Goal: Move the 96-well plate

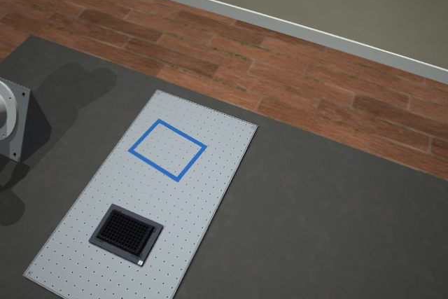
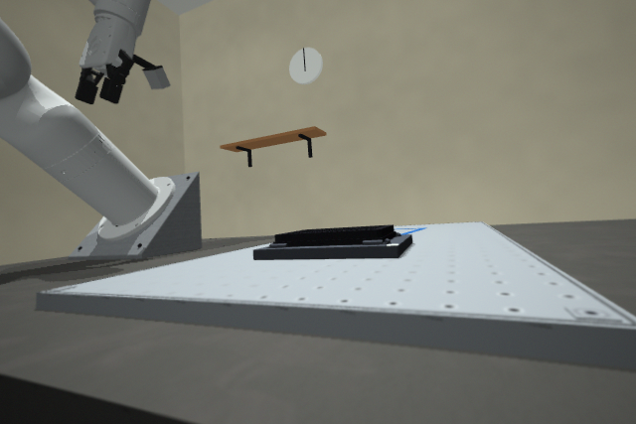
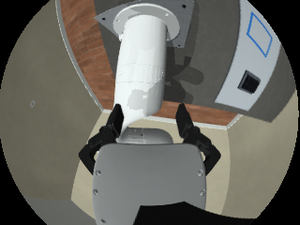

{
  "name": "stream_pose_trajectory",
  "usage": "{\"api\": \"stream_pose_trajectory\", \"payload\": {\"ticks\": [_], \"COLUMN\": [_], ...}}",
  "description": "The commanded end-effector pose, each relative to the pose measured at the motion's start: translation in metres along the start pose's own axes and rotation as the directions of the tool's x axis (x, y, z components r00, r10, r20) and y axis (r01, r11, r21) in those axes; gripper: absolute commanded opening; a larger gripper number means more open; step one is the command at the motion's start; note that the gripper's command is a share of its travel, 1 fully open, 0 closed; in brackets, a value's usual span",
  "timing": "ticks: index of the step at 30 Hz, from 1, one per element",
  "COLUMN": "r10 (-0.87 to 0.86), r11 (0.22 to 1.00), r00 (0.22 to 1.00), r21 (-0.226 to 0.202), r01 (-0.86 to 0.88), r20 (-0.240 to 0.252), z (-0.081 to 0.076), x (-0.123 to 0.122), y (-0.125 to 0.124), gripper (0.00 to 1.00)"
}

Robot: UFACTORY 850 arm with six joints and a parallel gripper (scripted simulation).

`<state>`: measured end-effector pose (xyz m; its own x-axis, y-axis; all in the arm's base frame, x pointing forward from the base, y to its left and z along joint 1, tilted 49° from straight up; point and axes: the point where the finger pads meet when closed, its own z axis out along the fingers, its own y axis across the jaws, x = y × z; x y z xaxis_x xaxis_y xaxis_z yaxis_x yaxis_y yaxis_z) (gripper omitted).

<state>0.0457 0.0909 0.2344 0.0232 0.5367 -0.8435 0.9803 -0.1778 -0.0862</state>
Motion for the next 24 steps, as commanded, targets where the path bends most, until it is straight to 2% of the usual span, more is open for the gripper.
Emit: {"api": "stream_pose_trajectory", "payload": {"ticks": [1,17,20,24], "r10": [0.000,0.000,0.096,0.099], "r11": [1.000,1.000,0.995,0.995], "r00": [1.000,1.000,0.995,0.995], "r21": [0.000,0.000,-0.010,-0.010], "r01": [0.000,0.000,-0.097,-0.099], "r20": [-0.001,-0.001,-0.025,-0.026], "z": [-0.001,-0.001,-0.007,-0.014], "x": [0.000,0.000,0.006,0.013], "y": [0.000,0.000,0.012,0.028], "gripper": [1.00,1.00,1.00,1.00]}}
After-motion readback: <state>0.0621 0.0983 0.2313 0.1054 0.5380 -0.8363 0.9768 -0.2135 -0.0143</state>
